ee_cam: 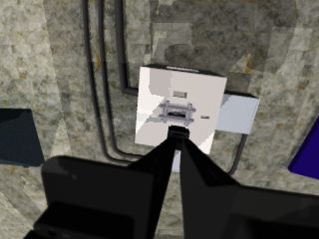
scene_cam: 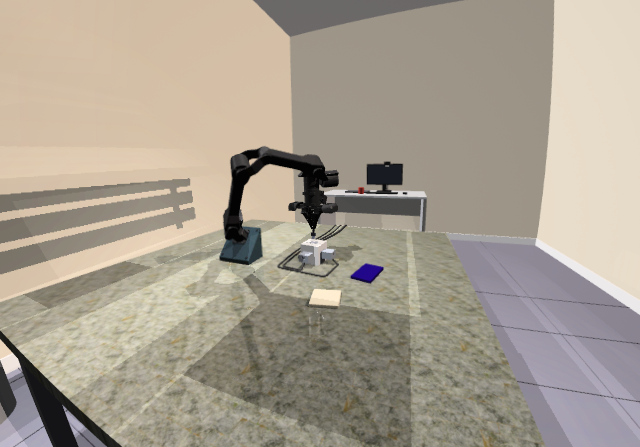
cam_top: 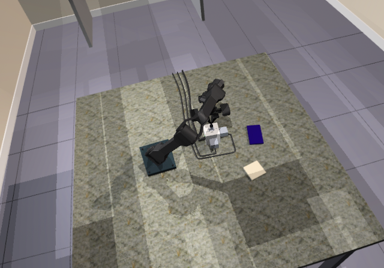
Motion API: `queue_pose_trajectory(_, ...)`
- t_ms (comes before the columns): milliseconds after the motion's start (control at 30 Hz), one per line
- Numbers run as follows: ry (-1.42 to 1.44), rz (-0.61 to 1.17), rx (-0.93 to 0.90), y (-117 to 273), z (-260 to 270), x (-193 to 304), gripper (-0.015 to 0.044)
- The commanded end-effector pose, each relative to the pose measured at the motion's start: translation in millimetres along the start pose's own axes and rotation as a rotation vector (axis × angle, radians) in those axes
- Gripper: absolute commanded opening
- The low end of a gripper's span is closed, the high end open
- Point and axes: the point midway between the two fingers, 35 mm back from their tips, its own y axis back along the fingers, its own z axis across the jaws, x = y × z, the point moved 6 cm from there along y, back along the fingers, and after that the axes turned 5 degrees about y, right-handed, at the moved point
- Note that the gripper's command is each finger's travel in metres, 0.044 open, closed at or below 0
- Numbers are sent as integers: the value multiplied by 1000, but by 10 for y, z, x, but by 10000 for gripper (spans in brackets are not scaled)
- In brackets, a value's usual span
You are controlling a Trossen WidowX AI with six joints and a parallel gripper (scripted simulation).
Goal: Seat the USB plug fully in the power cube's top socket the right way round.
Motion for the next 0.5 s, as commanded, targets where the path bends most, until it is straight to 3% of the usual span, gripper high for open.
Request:
queue_pose_trajectory(0,4,-6,-4,-8,11,8,0)
queue_pose_trajectory(467,5,-18,-3,-25,11,8,0)
